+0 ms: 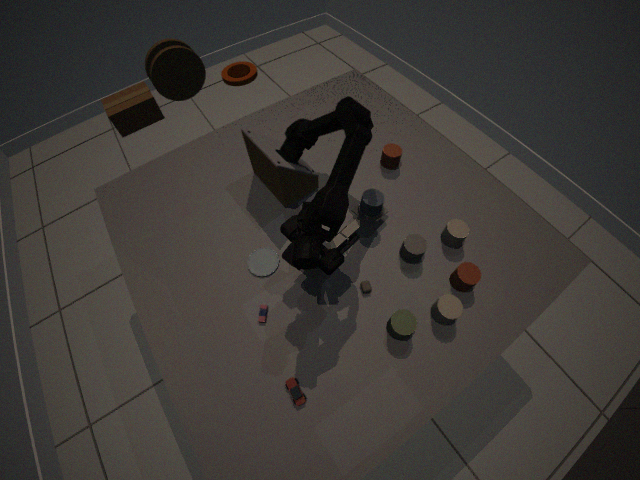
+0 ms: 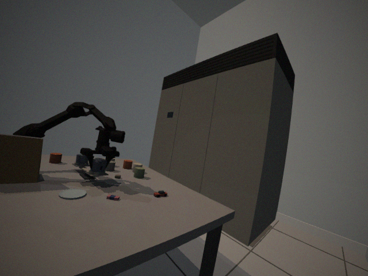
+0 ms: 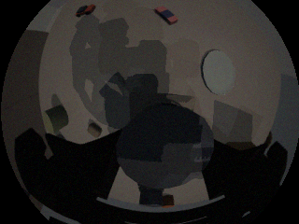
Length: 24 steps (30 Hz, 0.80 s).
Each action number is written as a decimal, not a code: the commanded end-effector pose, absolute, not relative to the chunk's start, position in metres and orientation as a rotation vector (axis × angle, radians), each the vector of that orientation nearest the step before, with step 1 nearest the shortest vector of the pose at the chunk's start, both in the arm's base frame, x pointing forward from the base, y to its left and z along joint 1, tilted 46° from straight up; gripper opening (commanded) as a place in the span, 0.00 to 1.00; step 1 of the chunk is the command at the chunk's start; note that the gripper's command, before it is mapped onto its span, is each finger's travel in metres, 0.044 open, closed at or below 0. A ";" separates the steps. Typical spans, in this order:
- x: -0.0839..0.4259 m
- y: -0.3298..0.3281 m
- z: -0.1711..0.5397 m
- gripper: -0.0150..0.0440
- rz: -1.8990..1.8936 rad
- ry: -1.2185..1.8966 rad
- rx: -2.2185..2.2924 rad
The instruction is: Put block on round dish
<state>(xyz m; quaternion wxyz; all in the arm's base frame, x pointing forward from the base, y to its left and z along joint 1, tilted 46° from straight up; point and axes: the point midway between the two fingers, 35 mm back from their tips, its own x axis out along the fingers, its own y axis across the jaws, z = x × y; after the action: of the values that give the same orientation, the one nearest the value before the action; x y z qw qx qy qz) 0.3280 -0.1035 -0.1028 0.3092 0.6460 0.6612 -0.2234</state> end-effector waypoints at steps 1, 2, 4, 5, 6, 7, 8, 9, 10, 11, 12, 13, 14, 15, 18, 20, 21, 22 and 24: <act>0.332 -0.115 -0.098 0.25 -0.593 1.717 1.697; 0.332 -0.116 -0.098 0.25 -0.593 1.717 1.697; 0.332 -0.118 -0.096 0.25 -0.593 1.716 1.697; 0.332 -0.119 -0.095 0.25 -0.593 1.716 1.697; 0.332 -0.120 -0.094 0.25 -0.593 1.716 1.697; 0.332 -0.121 -0.093 0.25 -0.593 1.716 1.697; 0.331 -0.122 -0.092 0.25 -0.593 1.716 1.697; 0.331 -0.123 -0.091 0.25 -0.593 1.716 1.697; 0.331 -0.124 -0.091 0.25 -0.593 1.716 1.697; 0.331 -0.125 -0.090 0.25 -0.593 1.716 1.697; 0.331 -0.126 -0.089 0.25 -0.594 1.716 1.697; 0.331 -0.126 -0.088 0.25 -0.594 1.716 1.697; 0.331 -0.127 -0.087 0.25 -0.594 1.716 1.697; 0.331 -0.128 -0.086 0.25 -0.594 1.716 1.697; 0.331 -0.131 -0.083 0.25 -0.594 1.716 1.697; 0.331 -0.133 -0.081 0.25 -0.594 1.716 1.697; 0.331 -0.134 -0.081 0.25 -0.594 1.716 1.697; 0.330 -0.135 -0.080 0.25 -0.594 1.716 1.696; 0.330 -0.136 -0.078 0.25 -0.594 1.716 1.696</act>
<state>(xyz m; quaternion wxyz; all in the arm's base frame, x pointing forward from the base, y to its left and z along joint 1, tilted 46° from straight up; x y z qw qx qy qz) 0.3274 -0.1207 -0.0814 0.3053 0.6447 0.6650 -0.2213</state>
